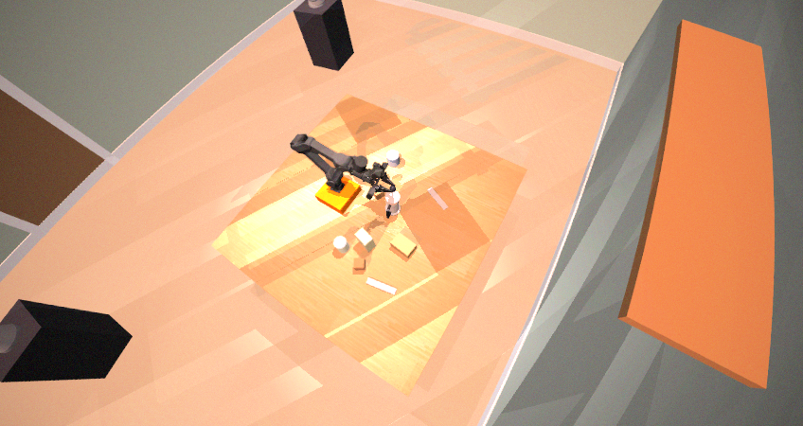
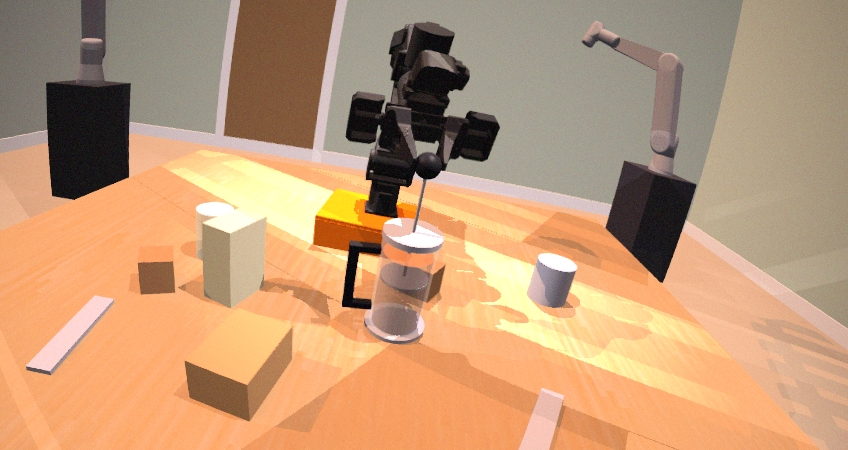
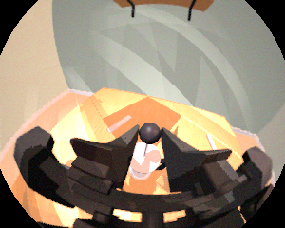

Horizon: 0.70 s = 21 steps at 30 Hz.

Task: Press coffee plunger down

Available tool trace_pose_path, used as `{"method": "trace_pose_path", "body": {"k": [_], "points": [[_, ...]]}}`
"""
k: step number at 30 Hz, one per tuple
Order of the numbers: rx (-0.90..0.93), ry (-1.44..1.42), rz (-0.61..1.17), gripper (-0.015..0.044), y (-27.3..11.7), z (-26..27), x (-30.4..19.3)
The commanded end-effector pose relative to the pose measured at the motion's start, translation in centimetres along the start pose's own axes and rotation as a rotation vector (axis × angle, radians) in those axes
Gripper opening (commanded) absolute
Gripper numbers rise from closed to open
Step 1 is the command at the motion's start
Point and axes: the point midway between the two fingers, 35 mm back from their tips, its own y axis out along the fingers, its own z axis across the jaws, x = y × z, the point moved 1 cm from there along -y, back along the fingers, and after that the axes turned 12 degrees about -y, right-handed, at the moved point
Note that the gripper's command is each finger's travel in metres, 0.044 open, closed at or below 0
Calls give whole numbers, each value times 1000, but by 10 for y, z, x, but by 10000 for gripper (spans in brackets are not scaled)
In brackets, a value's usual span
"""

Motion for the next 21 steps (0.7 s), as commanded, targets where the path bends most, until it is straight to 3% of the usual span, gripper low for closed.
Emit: {"method": "trace_pose_path", "body": {"k": [1, 21], "points": [[24, 13, 118, 122, 12, 9, -43], [24, 13, 117, 122, 28, 10, -43]]}}
